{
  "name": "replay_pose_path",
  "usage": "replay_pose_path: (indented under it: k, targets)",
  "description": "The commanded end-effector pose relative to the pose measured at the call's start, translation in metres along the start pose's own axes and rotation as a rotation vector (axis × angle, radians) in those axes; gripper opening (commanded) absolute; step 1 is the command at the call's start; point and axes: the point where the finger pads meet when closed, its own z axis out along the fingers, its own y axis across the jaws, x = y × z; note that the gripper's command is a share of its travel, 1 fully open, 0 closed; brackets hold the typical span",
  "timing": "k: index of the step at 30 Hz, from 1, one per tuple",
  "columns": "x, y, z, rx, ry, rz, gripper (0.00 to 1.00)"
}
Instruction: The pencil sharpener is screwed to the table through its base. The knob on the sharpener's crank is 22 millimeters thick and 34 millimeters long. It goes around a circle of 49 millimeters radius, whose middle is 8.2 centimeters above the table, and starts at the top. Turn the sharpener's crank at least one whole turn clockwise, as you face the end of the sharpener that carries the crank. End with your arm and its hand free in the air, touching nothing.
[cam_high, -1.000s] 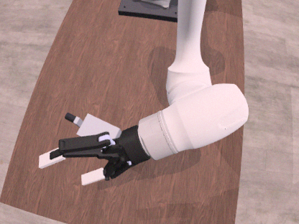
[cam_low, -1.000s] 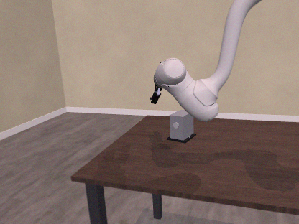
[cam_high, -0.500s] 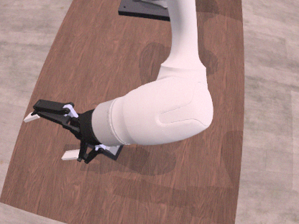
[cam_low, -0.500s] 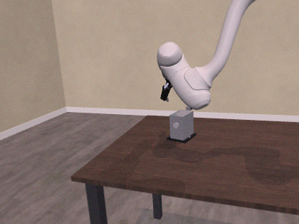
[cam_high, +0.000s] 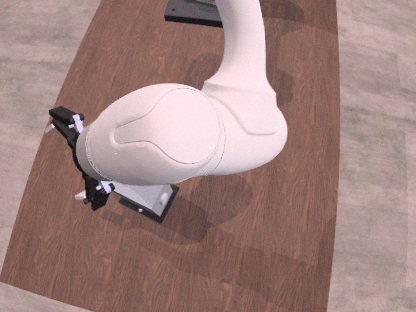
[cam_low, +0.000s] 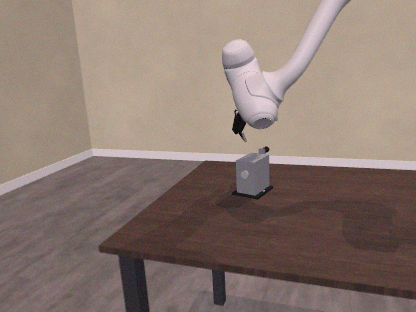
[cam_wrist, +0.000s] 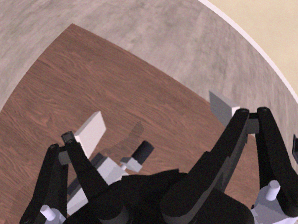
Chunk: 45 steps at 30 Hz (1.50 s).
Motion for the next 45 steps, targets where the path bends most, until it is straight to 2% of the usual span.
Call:
replay_pose_path:
  k: [1, 4, 5, 19, 21, 22, 31, 34, 41, 42, 45]
  targets:
    - [-0.009, 0.011, 0.007, 0.033, -0.102, 0.129, 1.0]
    - [-0.011, 0.012, 0.007, 0.039, -0.123, 0.156, 1.0]
    - [-0.016, 0.016, 0.009, 0.053, -0.178, 0.225, 1.0]
    - [-0.032, 0.026, 0.0, 0.136, -0.472, 0.601, 1.0]
    - [-0.032, 0.026, 0.0, 0.136, -0.472, 0.601, 1.0]
    - [-0.032, 0.026, -0.004, 0.151, -0.525, 0.67, 1.0]
    - [-0.023, 0.025, -0.026, 0.209, -0.712, 0.91, 1.0]
    - [-0.02, 0.025, -0.03, 0.219, -0.745, 0.95, 1.0]
    - [-0.019, 0.025, -0.03, 0.22, -0.747, 0.953, 1.0]
    - [-0.019, 0.025, -0.03, 0.22, -0.747, 0.953, 0.0]
    - [-0.019, 0.025, -0.03, 0.22, -0.747, 0.953, 0.0]
